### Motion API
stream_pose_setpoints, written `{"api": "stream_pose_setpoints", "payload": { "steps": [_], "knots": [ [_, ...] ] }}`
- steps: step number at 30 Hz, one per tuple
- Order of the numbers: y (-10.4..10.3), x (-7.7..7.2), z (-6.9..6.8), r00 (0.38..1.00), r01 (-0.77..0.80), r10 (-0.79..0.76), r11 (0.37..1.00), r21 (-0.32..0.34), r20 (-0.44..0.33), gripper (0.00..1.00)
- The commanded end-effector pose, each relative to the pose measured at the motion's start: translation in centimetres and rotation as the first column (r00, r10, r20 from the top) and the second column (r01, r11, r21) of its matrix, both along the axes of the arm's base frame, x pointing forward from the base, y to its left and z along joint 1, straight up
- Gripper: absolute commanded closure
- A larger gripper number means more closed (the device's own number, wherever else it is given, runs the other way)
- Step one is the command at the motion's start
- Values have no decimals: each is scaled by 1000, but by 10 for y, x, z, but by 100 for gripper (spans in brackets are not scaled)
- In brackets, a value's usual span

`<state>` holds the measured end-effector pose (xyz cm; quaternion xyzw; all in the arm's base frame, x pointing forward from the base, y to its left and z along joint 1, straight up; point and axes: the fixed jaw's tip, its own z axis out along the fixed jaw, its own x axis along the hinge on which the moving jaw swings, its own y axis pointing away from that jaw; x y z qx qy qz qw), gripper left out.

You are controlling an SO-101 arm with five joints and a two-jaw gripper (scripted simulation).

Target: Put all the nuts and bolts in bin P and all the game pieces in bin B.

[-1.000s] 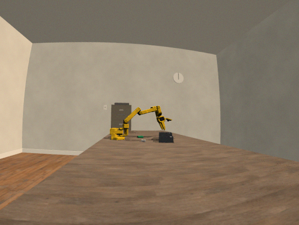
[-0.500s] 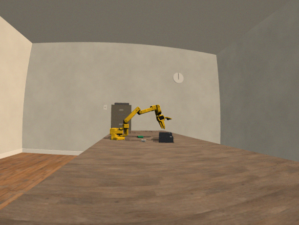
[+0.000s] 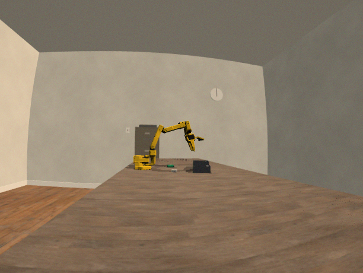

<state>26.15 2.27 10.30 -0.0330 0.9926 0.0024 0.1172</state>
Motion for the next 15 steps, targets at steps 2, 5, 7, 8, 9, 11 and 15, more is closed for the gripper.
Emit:
{"api": "stream_pose_setpoints", "payload": {
  "steps": [2, 5, 7, 8, 9, 11, 15],
  "knots": [
    [-9, -26, 23, 999, 11, -11, 1000, -2, 46, 77],
    [-13, -43, 24, 999, 23, -23, 1000, -5, 32, 77],
    [-16, -53, 24, 999, 30, -30, 1000, -6, 24, 77],
    [-17, -58, 24, 999, 33, -33, 999, -7, 20, 77],
    [-18, -62, 23, 999, 36, -36, 999, -7, 16, 77],
    [-19, -70, 22, 999, 41, -41, 999, -8, 10, 77],
    [-21, -80, 20, 999, 48, -48, 999, -9, 2, 77]
  ]
}}
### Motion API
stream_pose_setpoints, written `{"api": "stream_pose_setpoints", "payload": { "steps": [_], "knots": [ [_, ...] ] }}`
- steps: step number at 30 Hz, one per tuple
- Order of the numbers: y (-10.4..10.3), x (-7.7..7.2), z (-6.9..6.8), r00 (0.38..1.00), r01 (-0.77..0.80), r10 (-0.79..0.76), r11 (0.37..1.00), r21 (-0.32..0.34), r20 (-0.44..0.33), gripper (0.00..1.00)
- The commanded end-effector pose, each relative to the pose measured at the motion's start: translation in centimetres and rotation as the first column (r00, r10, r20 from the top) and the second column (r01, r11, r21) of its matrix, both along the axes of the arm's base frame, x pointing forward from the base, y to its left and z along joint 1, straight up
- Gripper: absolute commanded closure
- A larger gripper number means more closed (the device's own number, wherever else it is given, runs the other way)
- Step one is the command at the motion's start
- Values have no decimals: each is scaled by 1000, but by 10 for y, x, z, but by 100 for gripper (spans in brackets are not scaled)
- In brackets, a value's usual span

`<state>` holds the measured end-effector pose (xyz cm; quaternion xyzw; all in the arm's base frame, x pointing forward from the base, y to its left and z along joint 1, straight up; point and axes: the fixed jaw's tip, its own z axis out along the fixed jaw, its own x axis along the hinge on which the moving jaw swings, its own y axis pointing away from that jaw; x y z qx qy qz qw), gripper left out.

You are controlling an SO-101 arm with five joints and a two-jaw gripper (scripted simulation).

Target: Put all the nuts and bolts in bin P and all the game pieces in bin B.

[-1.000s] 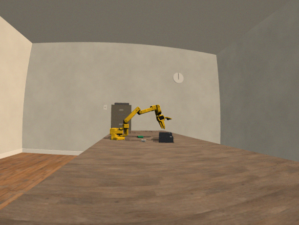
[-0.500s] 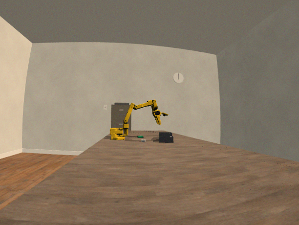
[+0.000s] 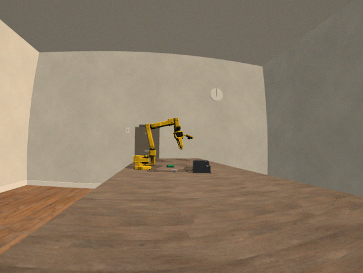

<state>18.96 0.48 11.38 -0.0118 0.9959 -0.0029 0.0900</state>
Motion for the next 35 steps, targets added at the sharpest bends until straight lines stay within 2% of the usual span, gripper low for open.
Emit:
{"api": "stream_pose_setpoints", "payload": {
  "steps": [1, 35],
  "knots": [
    [-4, -10, 9, 998, 6, -6, 1000, -3, 55, 77],
    [-4, -13, 8, 999, 8, -7, 1000, -4, 53, 77]
  ]
}}
